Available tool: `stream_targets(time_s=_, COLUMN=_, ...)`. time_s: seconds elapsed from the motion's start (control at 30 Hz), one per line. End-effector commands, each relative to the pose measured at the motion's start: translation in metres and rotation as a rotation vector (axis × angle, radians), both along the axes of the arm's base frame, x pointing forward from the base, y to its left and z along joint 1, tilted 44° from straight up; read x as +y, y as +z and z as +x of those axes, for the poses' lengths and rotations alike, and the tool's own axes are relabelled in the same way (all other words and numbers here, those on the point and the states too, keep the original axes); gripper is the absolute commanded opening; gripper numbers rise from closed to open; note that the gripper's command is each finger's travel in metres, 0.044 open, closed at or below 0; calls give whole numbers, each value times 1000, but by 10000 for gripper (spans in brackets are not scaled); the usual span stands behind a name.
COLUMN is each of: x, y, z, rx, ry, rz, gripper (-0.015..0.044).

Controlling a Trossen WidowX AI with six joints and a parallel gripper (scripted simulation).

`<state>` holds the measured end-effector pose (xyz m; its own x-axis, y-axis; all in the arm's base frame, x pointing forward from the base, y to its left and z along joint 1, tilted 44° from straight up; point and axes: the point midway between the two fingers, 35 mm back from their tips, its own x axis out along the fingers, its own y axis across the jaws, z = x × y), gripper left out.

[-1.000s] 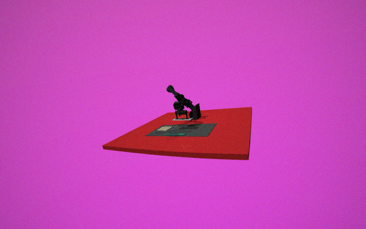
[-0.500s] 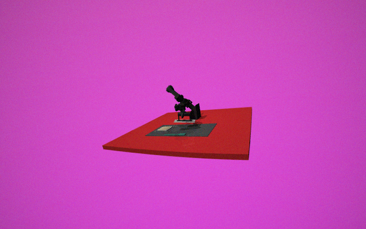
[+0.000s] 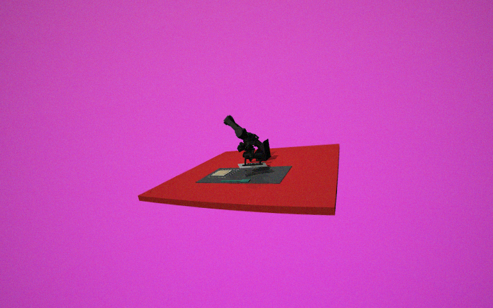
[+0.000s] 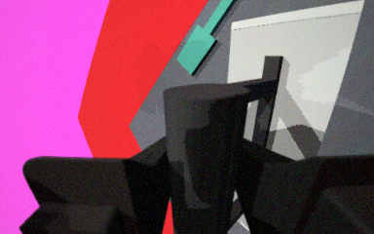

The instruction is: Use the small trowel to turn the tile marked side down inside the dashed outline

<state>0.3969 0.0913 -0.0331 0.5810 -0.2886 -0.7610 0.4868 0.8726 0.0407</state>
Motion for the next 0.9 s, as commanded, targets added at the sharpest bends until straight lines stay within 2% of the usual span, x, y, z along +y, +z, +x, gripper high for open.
stream_targets(time_s=0.0, x=6, y=-6, z=3, rx=65, ry=61, rz=-11, gripper=0)
stream_targets(time_s=0.87, x=28, y=-59, z=-11, rx=586, ry=475, rz=-34, gripper=0)
